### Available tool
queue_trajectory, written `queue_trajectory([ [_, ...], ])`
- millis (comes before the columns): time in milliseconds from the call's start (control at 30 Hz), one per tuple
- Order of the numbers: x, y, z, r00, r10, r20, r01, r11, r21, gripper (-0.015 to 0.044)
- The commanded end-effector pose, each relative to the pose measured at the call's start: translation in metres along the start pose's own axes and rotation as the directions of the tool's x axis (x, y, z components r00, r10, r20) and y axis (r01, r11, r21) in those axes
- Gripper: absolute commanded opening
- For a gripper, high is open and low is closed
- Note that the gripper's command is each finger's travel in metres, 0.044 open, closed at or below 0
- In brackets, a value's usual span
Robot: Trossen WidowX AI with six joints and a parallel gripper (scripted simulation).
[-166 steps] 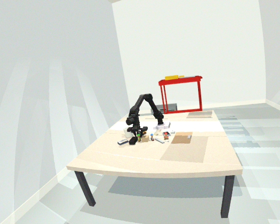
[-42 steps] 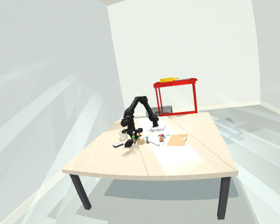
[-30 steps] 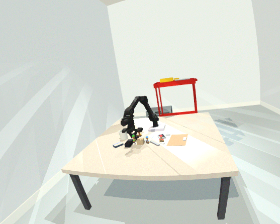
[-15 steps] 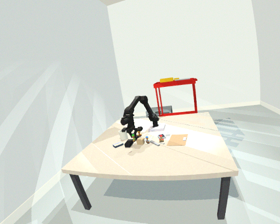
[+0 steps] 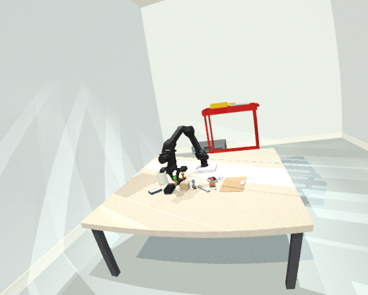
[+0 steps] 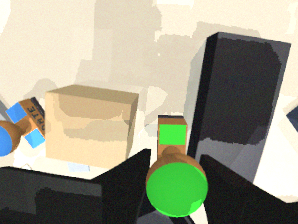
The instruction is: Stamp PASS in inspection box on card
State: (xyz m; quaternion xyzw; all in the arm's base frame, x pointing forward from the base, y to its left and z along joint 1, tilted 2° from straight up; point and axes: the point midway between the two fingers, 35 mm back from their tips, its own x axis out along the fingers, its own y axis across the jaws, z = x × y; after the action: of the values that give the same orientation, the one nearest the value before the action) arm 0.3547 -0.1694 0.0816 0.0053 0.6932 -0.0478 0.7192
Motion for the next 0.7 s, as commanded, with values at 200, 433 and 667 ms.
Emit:
queue_trajectory([
  [200,-0.0057,-0.0004,-0.0003,1.000,-0.005,-0.001,0.005,1.000,0.004,0.0000],
  [433,-0.0091,-0.0004,-0.0003,1.000,-0.007,-0.001,0.007,1.000,0.004,0.0000],
  [667,-0.0126,-0.0004,-0.0003,1.000,-0.008,-0.001,0.008,1.000,0.004,0.0000],
])
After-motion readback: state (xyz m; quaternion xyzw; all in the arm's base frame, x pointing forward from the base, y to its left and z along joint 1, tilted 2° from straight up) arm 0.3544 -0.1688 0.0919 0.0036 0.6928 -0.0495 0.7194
